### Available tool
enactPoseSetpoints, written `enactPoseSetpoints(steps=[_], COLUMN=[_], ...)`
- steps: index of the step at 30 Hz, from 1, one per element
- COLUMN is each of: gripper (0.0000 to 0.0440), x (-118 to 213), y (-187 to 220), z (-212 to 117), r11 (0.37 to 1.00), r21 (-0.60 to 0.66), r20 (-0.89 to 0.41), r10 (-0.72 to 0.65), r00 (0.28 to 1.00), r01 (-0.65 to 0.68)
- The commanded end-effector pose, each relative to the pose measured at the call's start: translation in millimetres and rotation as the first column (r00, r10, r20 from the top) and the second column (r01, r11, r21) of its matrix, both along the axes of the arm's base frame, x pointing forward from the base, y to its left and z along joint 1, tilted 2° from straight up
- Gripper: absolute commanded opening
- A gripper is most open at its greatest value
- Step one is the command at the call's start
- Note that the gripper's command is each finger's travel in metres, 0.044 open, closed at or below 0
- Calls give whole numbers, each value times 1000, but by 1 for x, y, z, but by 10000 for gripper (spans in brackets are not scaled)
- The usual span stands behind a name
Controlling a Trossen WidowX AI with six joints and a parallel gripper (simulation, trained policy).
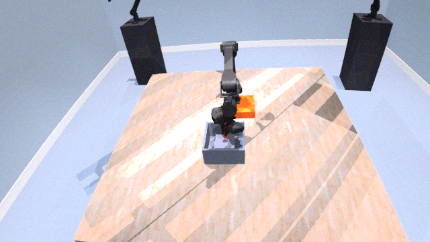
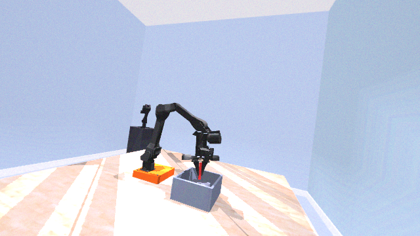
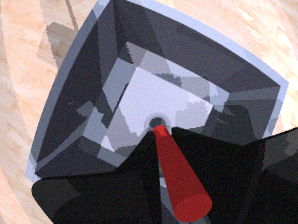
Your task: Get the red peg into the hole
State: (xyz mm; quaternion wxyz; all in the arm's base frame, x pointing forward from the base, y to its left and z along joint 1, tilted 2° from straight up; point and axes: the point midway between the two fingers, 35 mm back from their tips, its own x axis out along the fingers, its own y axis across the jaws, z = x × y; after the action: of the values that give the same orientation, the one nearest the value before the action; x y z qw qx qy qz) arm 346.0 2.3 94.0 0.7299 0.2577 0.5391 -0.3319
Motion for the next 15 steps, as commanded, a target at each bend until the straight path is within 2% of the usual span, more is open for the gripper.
enactPoseSetpoints(steps=[1,3,8,12,15], gripper=[3,29,149,164,243], x=[4,4,6,16,23], y=[-3,-4,-8,-14,-14], z=[-8,-15,-29,-26,-23], r11=[1000,999,997,994,993], r21=[13,23,51,56,73], r20=[-12,-31,-72,-63,-64], r10=[28,43,60,95,97], r00=[1000,999,996,994,993], r01=[-28,-43,-56,-91,-93])
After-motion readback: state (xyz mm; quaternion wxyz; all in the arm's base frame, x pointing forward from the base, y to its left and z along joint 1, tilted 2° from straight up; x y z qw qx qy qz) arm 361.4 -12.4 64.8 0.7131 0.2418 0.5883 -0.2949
